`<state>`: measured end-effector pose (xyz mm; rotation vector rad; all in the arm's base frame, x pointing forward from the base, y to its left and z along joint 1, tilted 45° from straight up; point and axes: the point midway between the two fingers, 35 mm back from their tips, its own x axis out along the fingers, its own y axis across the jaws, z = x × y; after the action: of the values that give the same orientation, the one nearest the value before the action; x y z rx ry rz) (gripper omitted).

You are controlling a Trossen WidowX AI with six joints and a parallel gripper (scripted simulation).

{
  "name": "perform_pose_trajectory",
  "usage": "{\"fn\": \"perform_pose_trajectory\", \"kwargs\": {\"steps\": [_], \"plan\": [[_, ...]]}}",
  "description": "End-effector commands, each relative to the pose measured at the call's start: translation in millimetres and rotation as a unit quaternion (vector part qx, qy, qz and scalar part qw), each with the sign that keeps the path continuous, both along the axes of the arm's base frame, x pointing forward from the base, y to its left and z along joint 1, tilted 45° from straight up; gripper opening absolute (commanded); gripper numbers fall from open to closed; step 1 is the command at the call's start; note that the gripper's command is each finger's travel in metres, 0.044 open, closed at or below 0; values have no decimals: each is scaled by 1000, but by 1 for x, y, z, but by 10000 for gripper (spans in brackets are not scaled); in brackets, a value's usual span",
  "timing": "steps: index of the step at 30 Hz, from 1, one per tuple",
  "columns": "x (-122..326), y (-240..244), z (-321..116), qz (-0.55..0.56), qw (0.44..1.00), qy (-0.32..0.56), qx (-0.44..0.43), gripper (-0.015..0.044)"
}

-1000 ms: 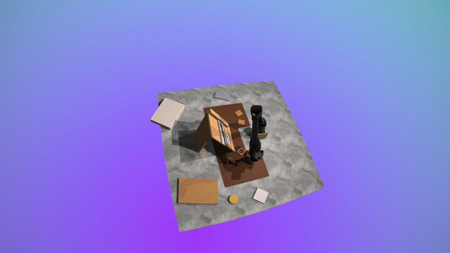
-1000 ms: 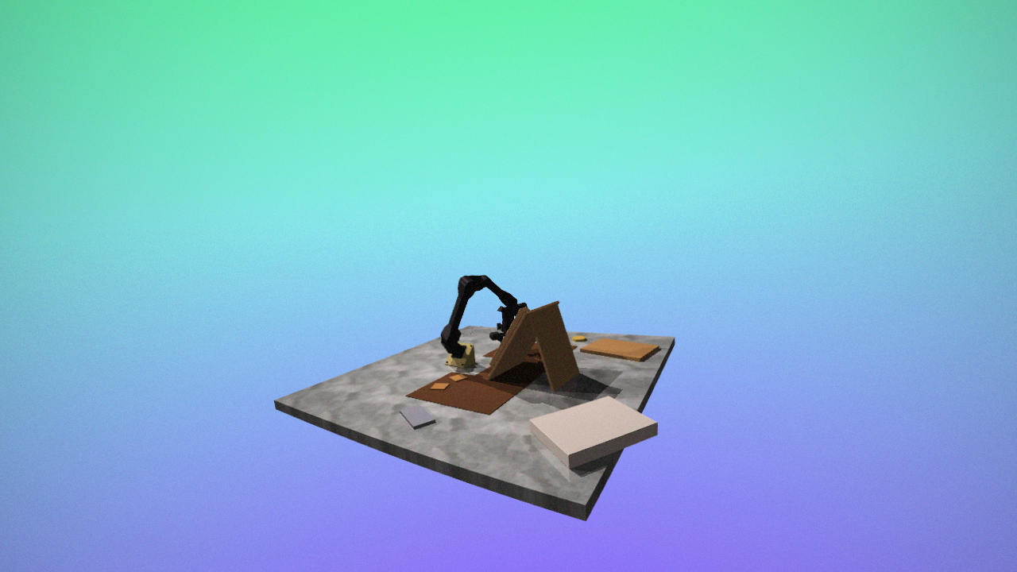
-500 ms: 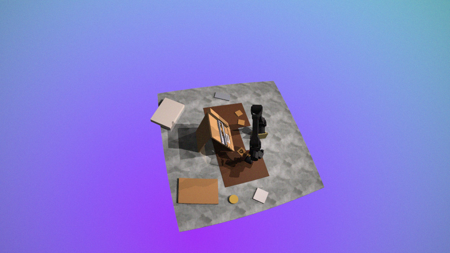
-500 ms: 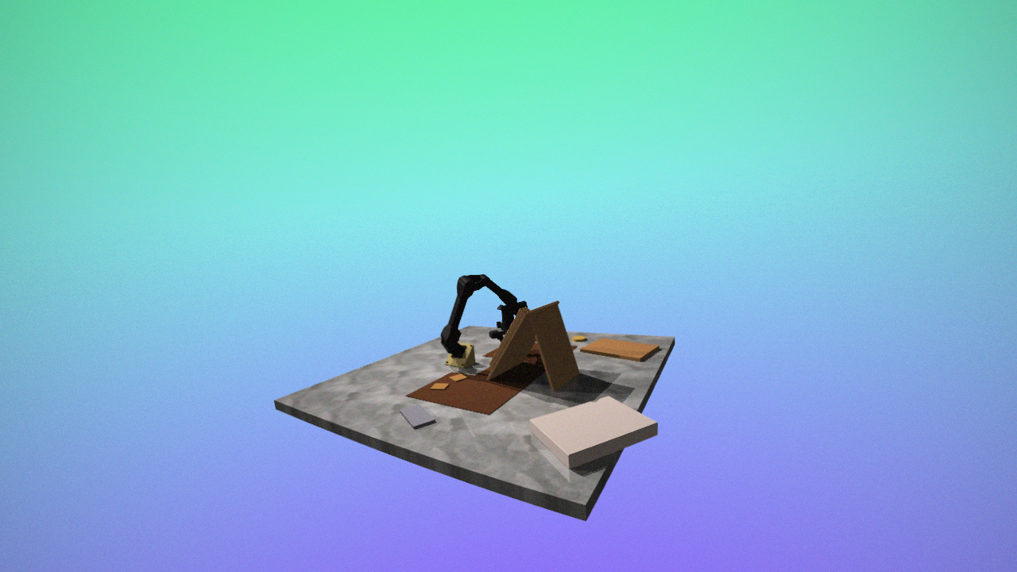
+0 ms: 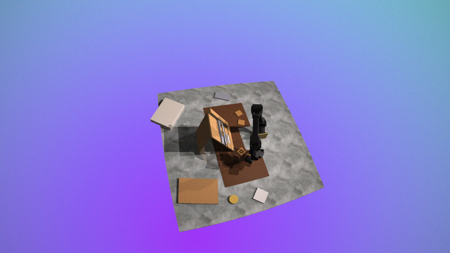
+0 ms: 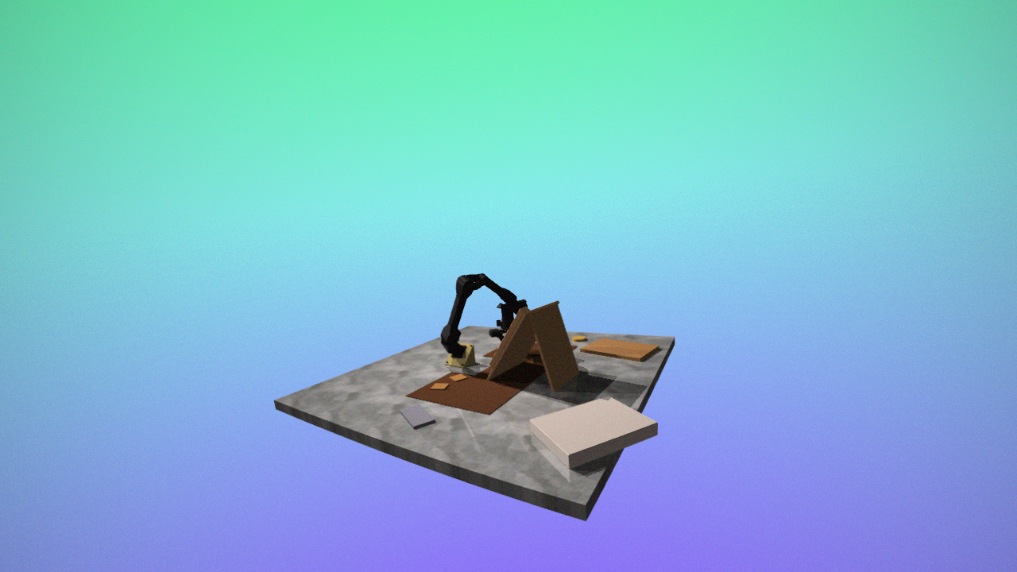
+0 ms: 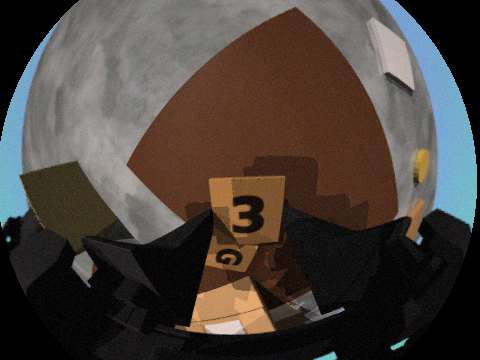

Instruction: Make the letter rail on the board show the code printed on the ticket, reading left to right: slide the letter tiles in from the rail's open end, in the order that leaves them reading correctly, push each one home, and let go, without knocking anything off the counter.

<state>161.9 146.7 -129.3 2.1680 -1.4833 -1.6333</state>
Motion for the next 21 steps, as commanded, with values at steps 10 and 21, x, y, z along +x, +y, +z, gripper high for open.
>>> {"fn": "perform_pose_trajectory", "kwargs": {"steps": [10,21], "plan": [[30,14,-5,-59,987,-144,40,0],[62,31,-5,-132,943,-290,94,0]]}}
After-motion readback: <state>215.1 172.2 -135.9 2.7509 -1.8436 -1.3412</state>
